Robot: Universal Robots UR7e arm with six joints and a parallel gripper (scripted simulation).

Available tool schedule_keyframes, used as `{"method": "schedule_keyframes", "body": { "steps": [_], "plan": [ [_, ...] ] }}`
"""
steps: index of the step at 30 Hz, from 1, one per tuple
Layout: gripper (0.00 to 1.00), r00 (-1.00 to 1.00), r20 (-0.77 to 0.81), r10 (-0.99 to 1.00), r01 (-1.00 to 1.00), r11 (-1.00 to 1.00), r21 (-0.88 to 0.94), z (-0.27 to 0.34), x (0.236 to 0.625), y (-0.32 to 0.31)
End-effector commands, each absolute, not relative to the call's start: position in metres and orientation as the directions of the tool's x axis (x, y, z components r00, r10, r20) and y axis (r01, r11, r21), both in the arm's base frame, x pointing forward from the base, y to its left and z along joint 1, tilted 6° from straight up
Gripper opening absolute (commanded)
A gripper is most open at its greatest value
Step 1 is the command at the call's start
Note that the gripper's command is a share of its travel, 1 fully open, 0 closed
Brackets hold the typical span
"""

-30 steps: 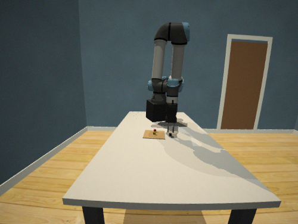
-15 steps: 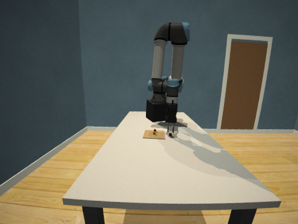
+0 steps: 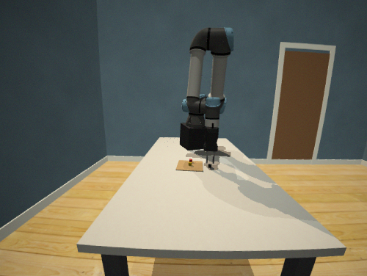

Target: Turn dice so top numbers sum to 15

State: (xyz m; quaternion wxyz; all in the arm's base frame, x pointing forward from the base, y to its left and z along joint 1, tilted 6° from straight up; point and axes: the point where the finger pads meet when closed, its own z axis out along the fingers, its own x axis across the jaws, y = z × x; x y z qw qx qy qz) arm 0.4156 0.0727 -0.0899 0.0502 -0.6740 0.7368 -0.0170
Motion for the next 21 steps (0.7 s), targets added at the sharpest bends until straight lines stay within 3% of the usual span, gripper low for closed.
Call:
{"method": "schedule_keyframes", "body": {
  "steps": [1, 21],
  "plan": [
    [0.64, -0.085, -0.050, -0.995, -0.991, 0.090, -0.094, -0.0898, 0.4174, 0.0728],
    [0.64, -0.085, -0.050, -0.995, -0.991, 0.090, -0.094, -0.0985, 0.4183, 0.0731]
  ]
}}
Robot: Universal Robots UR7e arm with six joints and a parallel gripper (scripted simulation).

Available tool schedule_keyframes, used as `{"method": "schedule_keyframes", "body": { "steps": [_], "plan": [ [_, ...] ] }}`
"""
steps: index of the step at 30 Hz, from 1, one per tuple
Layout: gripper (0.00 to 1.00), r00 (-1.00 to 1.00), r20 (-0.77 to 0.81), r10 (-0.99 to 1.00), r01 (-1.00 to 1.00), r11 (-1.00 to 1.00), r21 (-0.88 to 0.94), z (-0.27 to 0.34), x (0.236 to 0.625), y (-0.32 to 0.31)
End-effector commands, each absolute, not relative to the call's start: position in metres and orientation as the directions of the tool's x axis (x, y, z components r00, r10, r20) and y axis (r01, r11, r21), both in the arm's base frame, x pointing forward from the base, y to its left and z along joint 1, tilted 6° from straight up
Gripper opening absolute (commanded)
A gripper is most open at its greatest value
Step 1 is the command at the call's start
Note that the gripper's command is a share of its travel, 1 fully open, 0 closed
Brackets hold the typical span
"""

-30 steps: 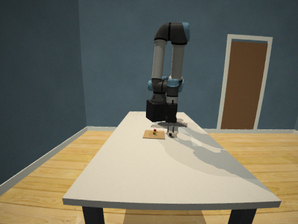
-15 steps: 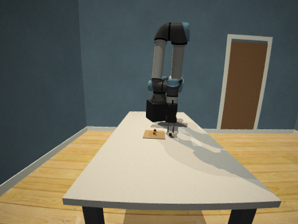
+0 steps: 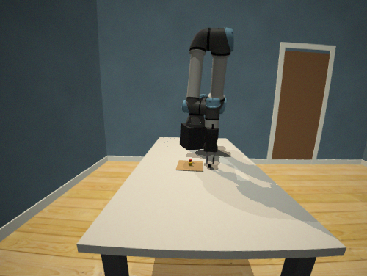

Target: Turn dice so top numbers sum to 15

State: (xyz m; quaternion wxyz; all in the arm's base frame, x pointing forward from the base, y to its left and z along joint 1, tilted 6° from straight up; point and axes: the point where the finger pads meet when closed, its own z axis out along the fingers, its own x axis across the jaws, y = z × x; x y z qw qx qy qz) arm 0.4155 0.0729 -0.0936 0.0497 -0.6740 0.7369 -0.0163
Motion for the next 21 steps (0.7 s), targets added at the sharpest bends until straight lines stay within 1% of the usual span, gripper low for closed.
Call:
{"method": "schedule_keyframes", "body": {
  "steps": [1, 21],
  "plan": [
    [0.64, -0.085, -0.050, -0.995, -0.991, 0.090, -0.094, -0.0997, 0.4184, 0.0732],
    [0.64, -0.085, -0.050, -0.995, -0.991, 0.090, -0.094, -0.1097, 0.4194, 0.0736]
  ]
}}
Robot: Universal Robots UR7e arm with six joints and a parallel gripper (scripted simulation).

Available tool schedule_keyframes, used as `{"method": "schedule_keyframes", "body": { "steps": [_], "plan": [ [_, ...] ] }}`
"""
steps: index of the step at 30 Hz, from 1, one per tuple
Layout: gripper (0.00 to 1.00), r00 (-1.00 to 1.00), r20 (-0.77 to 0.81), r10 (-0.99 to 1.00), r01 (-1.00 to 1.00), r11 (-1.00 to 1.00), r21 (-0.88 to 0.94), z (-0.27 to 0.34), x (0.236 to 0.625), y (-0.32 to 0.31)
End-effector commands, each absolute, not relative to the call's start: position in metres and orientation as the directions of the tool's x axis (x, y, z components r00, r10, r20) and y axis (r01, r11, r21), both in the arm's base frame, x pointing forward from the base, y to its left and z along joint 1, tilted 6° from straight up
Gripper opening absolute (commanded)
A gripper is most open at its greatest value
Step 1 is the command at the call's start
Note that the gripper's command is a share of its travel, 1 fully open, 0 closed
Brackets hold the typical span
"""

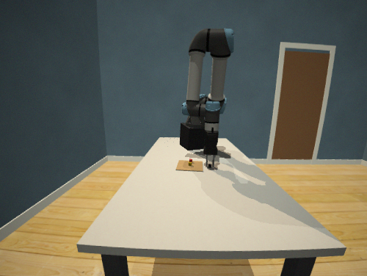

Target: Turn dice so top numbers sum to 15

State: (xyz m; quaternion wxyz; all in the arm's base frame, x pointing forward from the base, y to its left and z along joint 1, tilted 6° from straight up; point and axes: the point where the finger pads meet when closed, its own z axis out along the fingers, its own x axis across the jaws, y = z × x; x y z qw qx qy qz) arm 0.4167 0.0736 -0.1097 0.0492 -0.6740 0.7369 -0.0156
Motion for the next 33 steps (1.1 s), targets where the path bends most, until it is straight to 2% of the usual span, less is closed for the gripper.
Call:
{"method": "schedule_keyframes", "body": {
  "steps": [1, 31, 32, 33],
  "plan": [
    [0.64, -0.085, -0.050, -0.995, -0.991, 0.090, -0.094, -0.1097, 0.4194, 0.0736],
    [0.64, -0.085, -0.050, -0.995, -0.991, 0.090, -0.094, -0.1097, 0.4194, 0.0736],
    [0.34, -0.085, -0.050, -0.995, -0.991, 0.090, -0.094, -0.1097, 0.4194, 0.0736],
    [0.34, -0.085, -0.050, -0.995, -0.991, 0.090, -0.094, -0.1097, 0.4194, 0.0736]
  ]
}}
